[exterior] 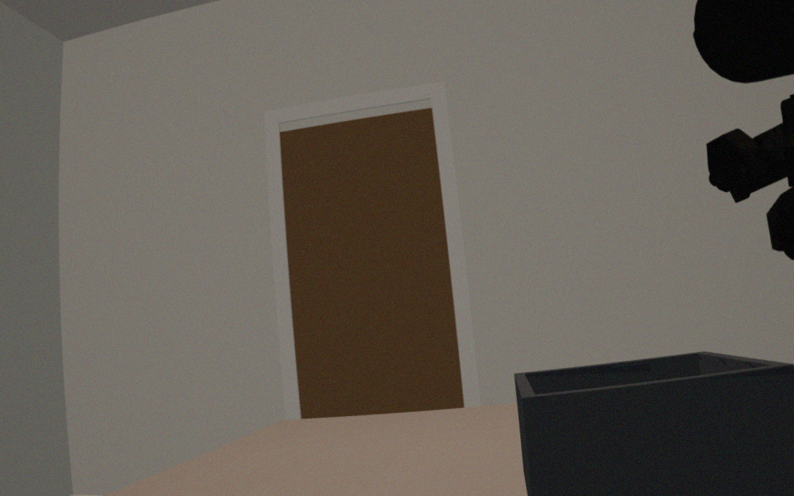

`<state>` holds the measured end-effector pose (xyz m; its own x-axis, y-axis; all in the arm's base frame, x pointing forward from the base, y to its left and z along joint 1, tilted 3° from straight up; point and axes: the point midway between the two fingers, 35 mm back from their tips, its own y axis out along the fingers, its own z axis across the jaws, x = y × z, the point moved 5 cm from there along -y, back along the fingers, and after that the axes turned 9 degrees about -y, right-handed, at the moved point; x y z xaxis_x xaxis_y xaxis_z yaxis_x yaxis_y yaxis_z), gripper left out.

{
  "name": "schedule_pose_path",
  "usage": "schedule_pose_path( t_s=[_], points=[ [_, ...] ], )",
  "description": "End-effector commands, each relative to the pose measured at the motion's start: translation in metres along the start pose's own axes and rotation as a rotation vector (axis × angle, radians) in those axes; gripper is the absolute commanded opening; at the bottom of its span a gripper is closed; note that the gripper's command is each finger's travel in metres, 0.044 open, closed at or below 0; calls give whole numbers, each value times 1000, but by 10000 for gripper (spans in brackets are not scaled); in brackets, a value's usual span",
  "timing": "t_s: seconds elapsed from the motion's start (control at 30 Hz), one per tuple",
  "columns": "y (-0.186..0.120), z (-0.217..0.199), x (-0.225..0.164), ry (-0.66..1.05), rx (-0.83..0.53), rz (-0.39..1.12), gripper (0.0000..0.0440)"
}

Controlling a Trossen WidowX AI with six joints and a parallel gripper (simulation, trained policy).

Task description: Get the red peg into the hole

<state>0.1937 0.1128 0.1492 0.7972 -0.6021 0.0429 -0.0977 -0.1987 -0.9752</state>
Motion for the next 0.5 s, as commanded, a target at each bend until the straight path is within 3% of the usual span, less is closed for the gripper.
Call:
schedule_pose_path(
  t_s=[0.0, 0.47],
  points=[
    [12, 4, -7, -7, -12, 7, 440],
    [69, 23, -21, -61, 26, -43, 440]
  ],
)
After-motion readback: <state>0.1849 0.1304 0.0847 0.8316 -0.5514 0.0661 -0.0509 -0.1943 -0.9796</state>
